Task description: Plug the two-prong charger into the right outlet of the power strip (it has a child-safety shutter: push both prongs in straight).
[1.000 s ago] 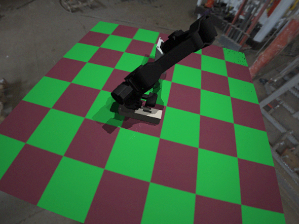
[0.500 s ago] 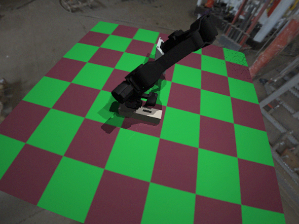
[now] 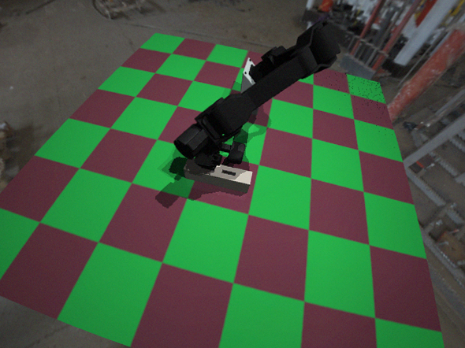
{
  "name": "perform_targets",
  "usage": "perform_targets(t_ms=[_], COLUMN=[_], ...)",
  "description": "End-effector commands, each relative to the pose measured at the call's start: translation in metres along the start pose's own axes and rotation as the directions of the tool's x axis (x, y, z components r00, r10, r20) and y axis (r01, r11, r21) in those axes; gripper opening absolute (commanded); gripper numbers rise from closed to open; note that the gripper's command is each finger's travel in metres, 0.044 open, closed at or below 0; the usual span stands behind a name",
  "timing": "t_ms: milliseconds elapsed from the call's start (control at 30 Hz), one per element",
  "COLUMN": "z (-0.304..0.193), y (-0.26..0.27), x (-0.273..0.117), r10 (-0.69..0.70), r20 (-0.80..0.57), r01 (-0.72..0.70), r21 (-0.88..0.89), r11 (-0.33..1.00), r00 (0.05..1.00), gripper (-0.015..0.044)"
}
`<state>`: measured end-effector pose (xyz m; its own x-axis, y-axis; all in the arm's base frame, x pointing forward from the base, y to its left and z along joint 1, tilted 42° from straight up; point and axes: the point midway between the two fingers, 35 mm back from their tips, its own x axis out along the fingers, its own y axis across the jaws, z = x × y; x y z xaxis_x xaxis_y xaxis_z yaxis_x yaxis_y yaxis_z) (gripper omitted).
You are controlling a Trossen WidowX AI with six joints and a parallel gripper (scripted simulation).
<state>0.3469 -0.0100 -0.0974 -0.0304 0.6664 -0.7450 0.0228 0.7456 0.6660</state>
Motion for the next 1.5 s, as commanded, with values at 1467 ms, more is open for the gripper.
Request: perform_targets(t_ms=[1467], z=[-0.037], y=[-0.002], x=[0.003], r10=[0.002], r20=[0.007], r01=[-0.002], r21=[-0.01], r11=[1.0], r00=[1.0], gripper=[0.044])
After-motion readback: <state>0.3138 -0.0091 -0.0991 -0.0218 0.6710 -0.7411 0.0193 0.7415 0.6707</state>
